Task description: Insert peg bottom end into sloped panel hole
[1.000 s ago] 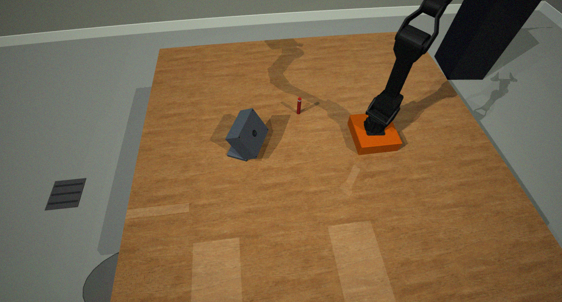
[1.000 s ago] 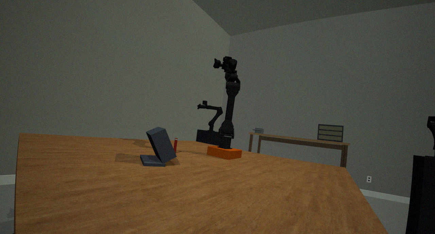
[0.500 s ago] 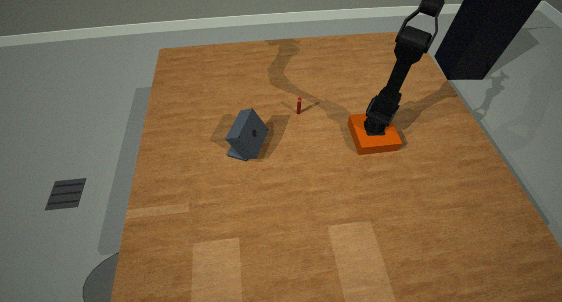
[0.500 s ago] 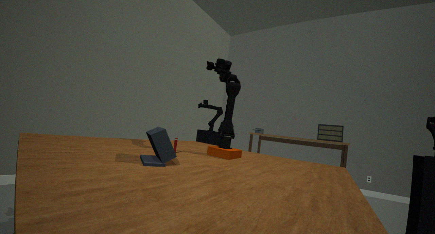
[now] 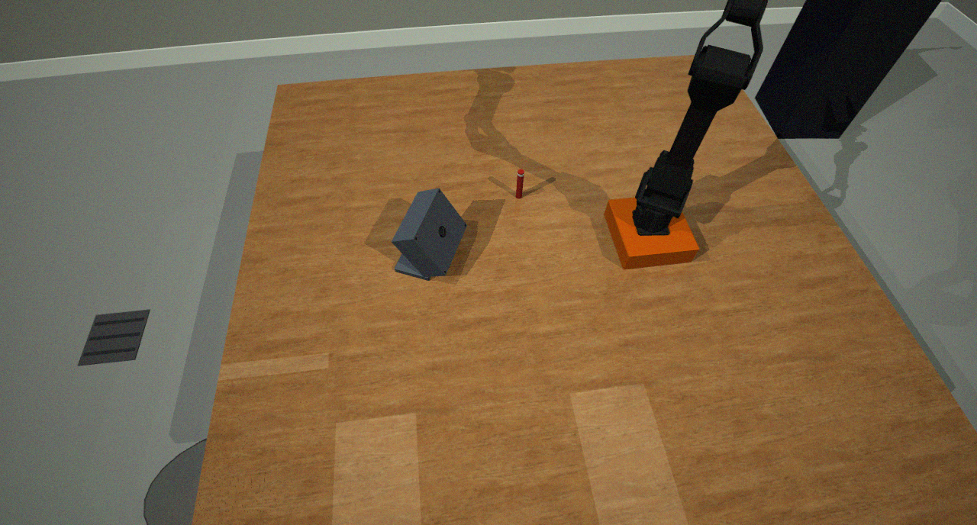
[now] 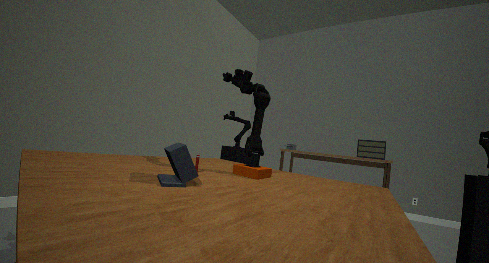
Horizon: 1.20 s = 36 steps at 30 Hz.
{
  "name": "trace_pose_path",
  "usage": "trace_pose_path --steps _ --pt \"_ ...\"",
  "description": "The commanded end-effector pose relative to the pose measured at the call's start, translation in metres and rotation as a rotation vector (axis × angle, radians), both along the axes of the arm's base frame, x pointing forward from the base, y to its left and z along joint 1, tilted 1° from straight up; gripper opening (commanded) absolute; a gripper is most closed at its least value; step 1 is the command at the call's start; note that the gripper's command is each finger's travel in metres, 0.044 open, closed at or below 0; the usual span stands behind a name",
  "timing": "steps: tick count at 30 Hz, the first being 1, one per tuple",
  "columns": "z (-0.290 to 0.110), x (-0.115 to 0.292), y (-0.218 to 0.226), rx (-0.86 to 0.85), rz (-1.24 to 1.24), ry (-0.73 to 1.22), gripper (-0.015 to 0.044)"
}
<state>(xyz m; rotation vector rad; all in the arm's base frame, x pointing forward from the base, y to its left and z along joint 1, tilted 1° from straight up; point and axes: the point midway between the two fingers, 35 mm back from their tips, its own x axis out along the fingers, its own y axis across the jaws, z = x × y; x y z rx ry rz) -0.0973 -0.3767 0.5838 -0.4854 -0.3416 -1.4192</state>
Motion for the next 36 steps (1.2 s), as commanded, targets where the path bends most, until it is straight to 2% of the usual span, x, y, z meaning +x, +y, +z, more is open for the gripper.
trace_pose_path --steps 1,21,36 --pt "-0.016 0.010 -0.015 0.055 0.024 -0.018 0.0440" --pt "-0.094 0.096 -0.064 0.331 0.176 -0.017 0.0440" --pt "-0.166 0.169 -0.077 0.568 0.274 0.038 0.0440"
